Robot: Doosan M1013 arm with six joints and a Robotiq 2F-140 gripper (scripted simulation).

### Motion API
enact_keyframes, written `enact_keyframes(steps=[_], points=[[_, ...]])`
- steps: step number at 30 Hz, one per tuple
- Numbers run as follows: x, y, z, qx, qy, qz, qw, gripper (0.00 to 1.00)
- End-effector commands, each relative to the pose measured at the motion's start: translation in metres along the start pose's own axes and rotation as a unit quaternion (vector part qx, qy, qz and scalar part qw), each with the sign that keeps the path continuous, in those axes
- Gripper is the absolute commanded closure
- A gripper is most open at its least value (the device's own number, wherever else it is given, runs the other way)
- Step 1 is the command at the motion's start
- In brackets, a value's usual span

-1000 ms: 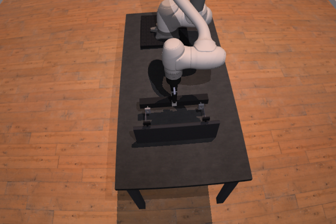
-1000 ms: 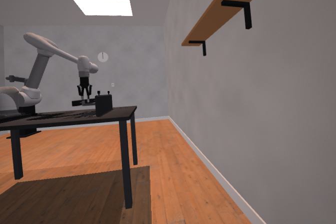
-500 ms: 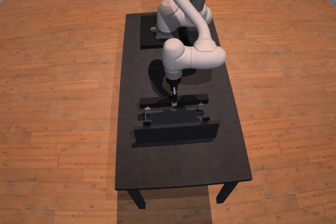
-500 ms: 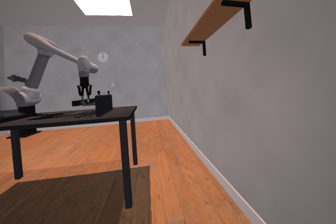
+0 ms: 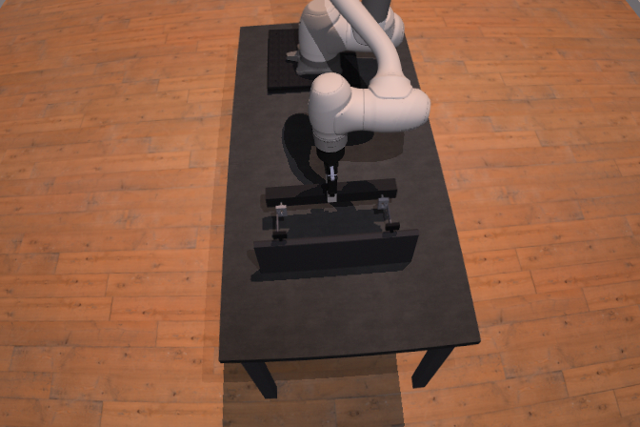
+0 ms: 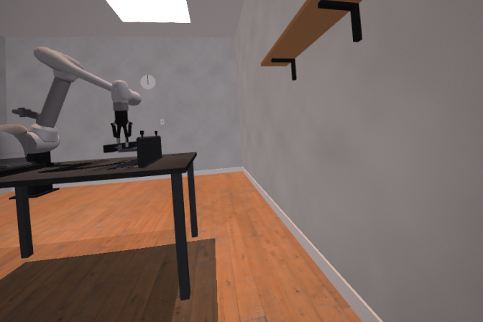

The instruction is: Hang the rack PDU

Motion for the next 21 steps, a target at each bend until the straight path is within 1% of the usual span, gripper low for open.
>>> enact_keyframes(steps=[1, 21], points=[[0.0, 0.0001, 0.0, 0.0, 0.0, 0.0, 1.0, 1.0], [0.0002, 0.0002, 0.0057, 0.0, 0.0, 0.0, 1.0, 1.0]])
Point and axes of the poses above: the point where the finger pads meet when closed, its own y axis back along the fingers, its own z axis across the jaws, x = y × z, the point moved 2 cm from there along y, back along the fingers, and after that the axes turned 2 degrees about -y, right-handed, at the moved point
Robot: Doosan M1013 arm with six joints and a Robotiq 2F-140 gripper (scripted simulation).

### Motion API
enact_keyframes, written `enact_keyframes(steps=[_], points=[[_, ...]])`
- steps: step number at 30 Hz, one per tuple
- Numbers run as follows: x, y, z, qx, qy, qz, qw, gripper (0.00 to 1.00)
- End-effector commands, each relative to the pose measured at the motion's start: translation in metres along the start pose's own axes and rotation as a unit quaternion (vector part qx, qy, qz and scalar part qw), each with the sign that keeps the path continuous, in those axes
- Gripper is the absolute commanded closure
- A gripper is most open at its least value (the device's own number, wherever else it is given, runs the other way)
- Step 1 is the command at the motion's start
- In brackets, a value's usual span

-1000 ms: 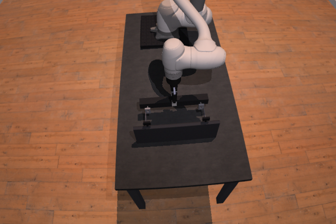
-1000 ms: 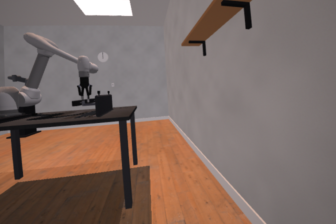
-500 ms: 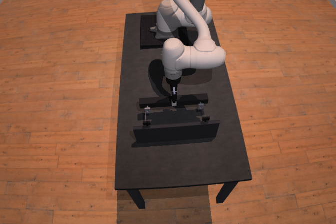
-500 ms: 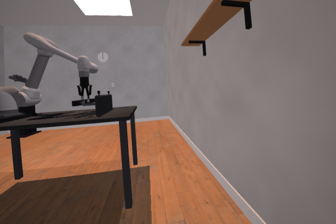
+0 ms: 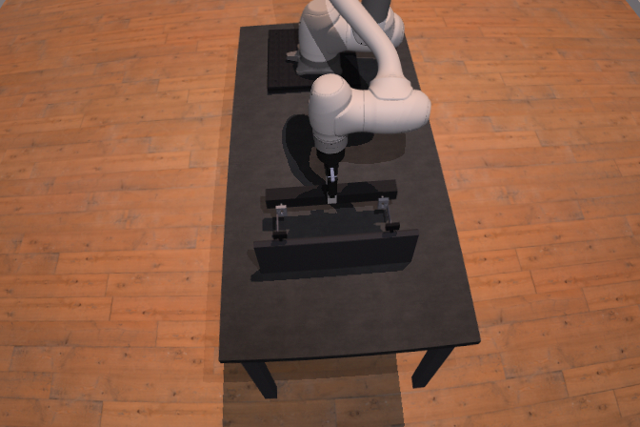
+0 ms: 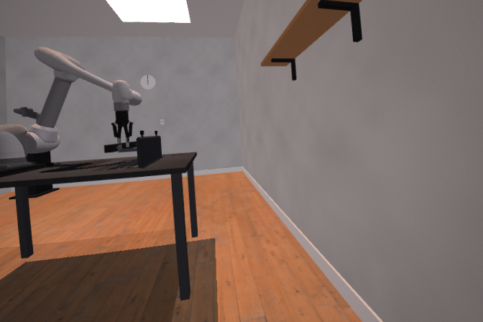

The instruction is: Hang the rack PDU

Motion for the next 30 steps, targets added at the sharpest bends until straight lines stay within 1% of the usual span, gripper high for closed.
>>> enact_keyframes(steps=[1, 13, 30], points=[[0.0, 0.0, 0.002, 0.0, 0.0, 0.0, 1.0, 1.0], [0.0, 0.0, 0.012, 0.0, 0.0, 0.0, 1.0, 1.0], [0.001, 0.0, 0.017, 0.0, 0.0, 0.0, 1.0, 1.0]])
Point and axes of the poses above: the point where the finger pads meet when closed, its own y axis back along the fingers, its own z axis across the jaws, x = y × z, the point moved 2 cm from there along y, back along the fingers, and after that the axes turned 2 degrees about -y, right-handed, at the moved point
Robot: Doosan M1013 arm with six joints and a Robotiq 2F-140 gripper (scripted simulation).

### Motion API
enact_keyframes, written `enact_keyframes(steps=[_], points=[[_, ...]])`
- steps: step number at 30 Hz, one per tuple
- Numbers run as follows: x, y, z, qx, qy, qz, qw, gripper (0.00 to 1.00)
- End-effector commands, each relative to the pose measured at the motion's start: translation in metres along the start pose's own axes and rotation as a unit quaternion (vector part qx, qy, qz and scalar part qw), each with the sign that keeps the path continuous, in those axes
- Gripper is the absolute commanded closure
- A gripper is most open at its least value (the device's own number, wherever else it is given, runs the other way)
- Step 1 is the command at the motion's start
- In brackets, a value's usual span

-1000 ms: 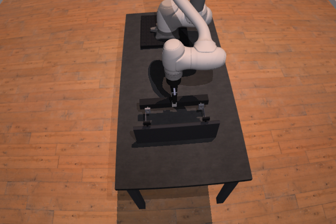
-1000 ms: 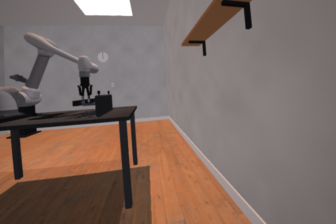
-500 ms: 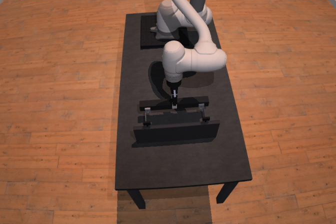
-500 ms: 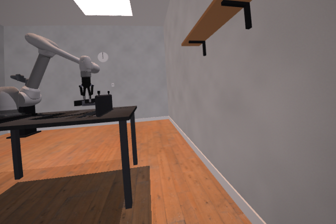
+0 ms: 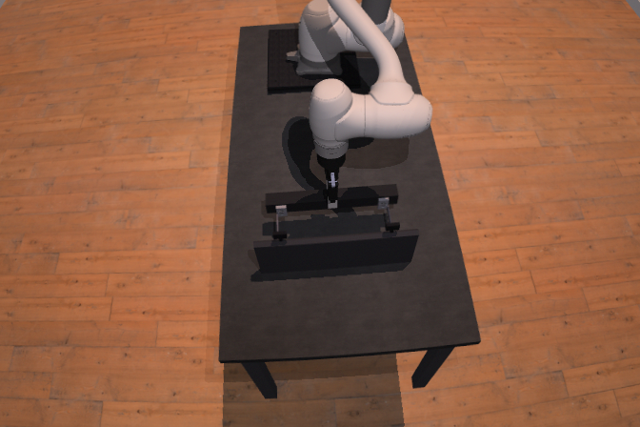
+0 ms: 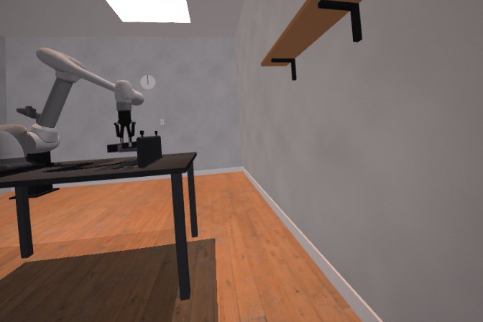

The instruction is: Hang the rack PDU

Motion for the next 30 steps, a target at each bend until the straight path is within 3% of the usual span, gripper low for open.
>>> enact_keyframes(steps=[1, 30], points=[[0.0, 0.0002, 0.0, 0.0, 0.0, 0.0, 1.0, 1.0], [0.0, -0.0026, 0.0, 0.0, 0.0, 0.0, 1.0, 1.0]])
Point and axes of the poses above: the point where the finger pads meet when closed, its own y axis back along the fingers, its own z axis across the jaws, x = y × z, the point moved 2 cm from there along y, back along the fingers, and after that the axes turned 2 degrees about -y, right-handed, at the moved point
